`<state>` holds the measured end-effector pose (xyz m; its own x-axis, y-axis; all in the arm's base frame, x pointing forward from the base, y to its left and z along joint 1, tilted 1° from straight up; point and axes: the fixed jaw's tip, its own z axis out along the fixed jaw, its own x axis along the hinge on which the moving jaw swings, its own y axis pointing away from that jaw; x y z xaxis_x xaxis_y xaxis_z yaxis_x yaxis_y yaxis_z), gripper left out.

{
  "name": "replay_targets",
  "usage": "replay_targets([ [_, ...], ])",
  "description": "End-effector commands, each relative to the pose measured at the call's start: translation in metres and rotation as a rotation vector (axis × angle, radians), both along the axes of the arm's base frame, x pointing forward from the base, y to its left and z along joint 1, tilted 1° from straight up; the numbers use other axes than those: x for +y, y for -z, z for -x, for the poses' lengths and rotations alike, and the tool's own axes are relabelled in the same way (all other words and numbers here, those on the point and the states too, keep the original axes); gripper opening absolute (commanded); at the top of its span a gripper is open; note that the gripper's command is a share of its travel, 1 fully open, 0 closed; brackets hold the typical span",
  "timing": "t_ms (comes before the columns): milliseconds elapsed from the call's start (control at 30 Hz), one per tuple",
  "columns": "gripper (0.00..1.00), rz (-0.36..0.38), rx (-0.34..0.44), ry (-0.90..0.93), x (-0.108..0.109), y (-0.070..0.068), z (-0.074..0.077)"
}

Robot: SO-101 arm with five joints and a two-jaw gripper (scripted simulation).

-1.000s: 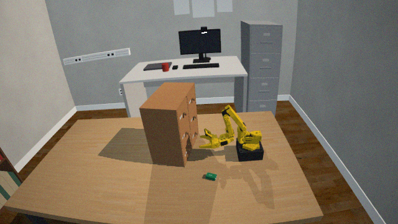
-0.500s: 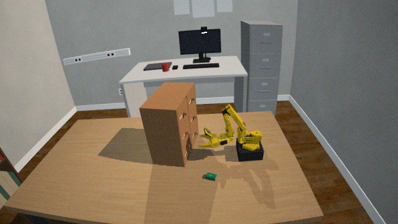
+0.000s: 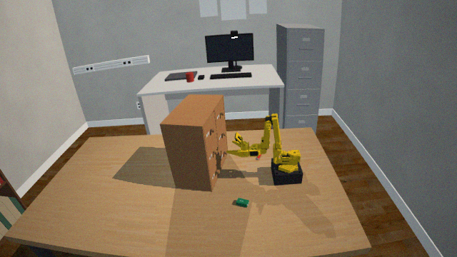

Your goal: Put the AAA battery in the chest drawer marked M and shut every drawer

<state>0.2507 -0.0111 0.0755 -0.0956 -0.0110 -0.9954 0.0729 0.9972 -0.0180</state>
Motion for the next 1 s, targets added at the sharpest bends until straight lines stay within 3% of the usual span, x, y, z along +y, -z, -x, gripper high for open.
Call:
replay_targets([
  [0, 0.5, -0.01, -0.013, 0.06, -0.014, -0.013, 0.003],
  [333, 0.5, 0.004, -0.083, 0.235, -0.055, -0.039, 0.019],
  [967, 0.5, 0.005, -0.084, 0.239, -0.056, -0.04, 0.02],
])
